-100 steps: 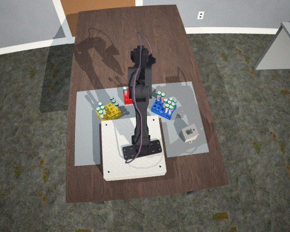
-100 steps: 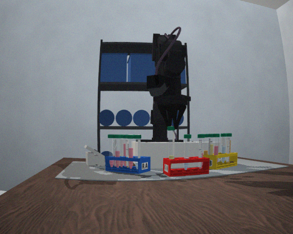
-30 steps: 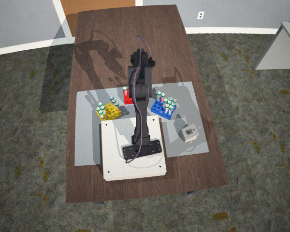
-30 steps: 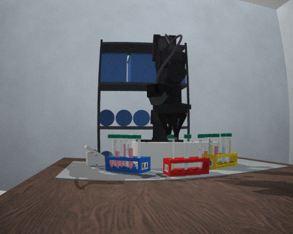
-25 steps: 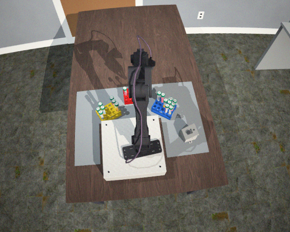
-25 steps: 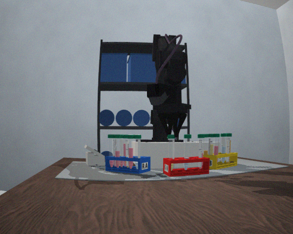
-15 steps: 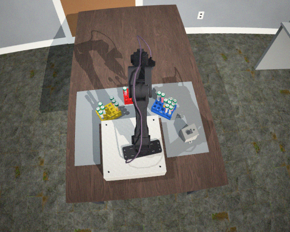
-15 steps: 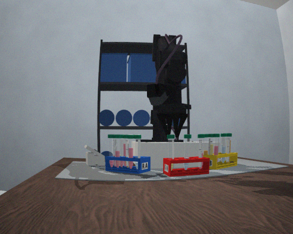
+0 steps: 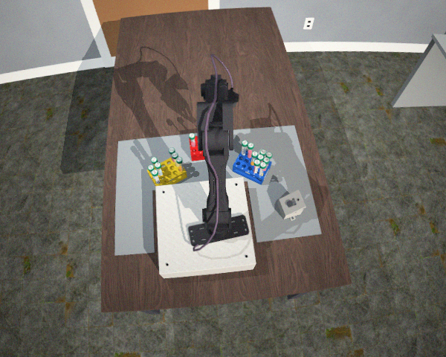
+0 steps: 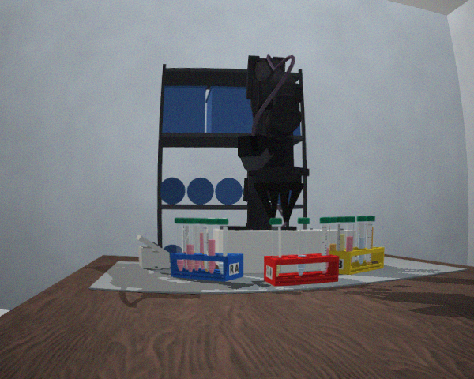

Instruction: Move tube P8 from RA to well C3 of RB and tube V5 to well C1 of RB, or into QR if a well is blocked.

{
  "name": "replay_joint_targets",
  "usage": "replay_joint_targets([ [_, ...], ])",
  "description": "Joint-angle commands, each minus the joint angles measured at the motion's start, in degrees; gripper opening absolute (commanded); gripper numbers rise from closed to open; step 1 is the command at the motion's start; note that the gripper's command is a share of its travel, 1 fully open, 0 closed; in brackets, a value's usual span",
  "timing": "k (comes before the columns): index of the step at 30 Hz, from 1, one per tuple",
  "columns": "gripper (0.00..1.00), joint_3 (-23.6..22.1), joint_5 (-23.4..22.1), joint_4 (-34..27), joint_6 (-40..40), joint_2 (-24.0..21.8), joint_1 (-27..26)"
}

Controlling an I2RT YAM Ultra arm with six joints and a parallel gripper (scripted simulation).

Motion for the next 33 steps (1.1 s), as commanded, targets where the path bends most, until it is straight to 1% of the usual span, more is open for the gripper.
replay_joint_targets([
  [1,0.3,3.2,-0.2,-2.5,0.1,-2.3,0.2],
  [11,0.3,6.6,-0.2,-7.7,-0.4,-4.2,-0.5],
  [13,0.3,6.6,-0.2,-7.7,-0.4,-4.2,-0.5],
  [25,0.3,12.5,-0.2,-14.6,-0.5,-5.1,-0.5],
  [33,0.3,12.9,-0.2,-14.9,-0.5,-5.0,-0.6],
])
